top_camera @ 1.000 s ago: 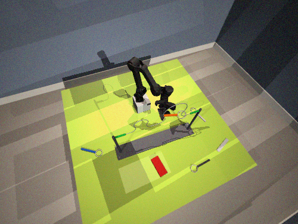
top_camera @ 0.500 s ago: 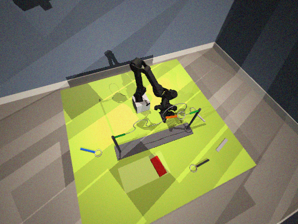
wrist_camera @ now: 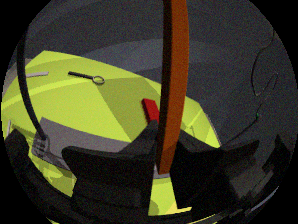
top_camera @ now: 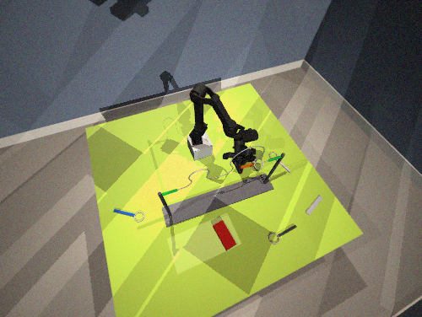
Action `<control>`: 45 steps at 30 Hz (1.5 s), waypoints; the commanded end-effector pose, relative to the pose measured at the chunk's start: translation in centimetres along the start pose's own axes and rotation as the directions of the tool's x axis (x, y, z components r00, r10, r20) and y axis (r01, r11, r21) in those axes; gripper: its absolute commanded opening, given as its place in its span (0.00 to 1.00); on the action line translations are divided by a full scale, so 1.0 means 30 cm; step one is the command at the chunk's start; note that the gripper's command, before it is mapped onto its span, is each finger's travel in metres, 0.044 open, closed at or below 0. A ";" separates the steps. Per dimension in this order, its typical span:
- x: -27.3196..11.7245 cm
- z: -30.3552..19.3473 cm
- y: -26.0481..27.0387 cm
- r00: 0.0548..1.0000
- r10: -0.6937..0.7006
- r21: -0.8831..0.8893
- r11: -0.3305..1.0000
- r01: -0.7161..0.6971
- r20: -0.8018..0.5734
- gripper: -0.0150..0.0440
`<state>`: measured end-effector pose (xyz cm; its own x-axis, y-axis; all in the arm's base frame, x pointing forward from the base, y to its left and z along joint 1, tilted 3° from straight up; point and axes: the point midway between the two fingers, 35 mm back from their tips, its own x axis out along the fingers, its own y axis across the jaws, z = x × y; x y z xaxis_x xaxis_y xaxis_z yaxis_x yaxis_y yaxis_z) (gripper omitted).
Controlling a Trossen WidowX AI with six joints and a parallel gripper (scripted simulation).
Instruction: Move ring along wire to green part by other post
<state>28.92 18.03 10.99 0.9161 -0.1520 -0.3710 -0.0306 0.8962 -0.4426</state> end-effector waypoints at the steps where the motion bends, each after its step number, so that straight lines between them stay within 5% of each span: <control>1: -0.010 0.012 0.055 0.999 0.048 0.093 0.995 -0.048 -0.006 0.00; 19: -0.053 0.055 0.218 0.984 0.178 0.348 0.923 -0.164 -0.010 0.00; 45: -0.088 0.099 0.315 0.979 0.205 0.402 0.896 -0.186 -0.005 0.00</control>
<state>27.39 27.62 9.89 0.8846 0.0334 -0.4652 -0.0411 0.9991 -0.0063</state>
